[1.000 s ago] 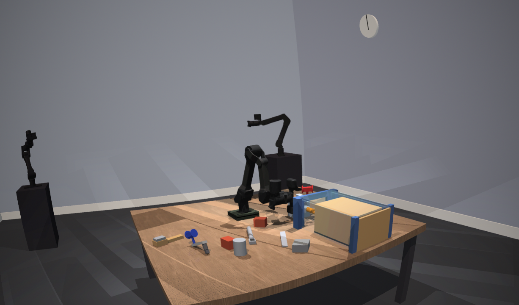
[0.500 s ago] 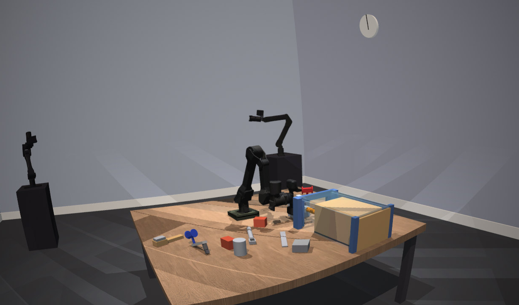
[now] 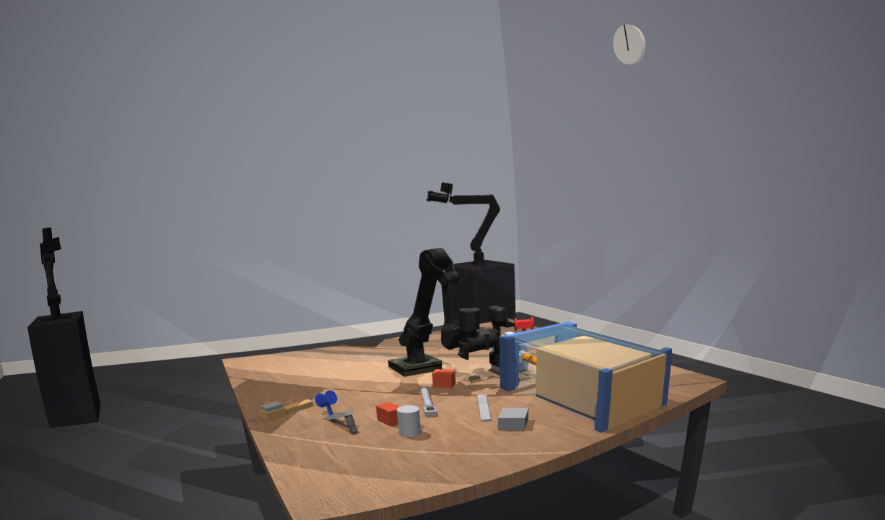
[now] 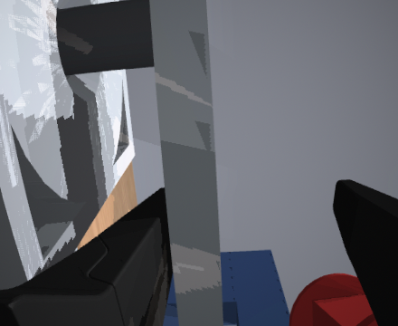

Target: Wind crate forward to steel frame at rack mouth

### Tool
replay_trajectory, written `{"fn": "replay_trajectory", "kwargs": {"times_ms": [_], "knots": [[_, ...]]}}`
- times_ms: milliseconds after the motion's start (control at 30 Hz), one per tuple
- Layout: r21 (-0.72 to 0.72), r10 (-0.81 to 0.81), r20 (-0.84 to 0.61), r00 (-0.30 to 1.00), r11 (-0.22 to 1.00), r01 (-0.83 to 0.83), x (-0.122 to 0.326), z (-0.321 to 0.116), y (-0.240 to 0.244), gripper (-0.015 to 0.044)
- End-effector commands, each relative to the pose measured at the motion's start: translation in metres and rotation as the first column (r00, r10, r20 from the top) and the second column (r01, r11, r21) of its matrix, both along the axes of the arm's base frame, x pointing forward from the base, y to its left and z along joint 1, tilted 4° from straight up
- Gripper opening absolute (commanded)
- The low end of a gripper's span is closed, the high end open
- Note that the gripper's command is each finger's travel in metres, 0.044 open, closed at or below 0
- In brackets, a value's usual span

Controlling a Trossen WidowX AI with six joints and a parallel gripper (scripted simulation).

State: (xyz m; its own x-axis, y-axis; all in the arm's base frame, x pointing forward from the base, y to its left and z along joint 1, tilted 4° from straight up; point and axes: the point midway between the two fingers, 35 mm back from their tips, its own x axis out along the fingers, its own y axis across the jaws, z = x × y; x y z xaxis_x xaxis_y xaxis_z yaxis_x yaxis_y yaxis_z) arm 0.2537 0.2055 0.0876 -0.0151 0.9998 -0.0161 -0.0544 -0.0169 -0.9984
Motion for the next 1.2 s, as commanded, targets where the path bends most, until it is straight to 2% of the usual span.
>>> {"fn": "replay_trajectory", "kwargs": {"times_ms": [0, 633, 1000, 1167], "knots": [[-0.001, -0.004, -0.002, 1.0, 1.0, 0.004, 0.001, -0.001, 0.0, 0.024], [0.0, -0.004, 0.0, 1.0, 1.0, 0.004, 0.0, 0.0, -0.002, 0.024], [0.014, -0.222, -0.006, 0.975, 0.975, 0.222, -0.005, -0.001, -0.101, 0.024], [0.016, -0.238, -0.006, 0.971, 0.971, 0.238, -0.006, -0.001, -0.108, 0.024]]}}
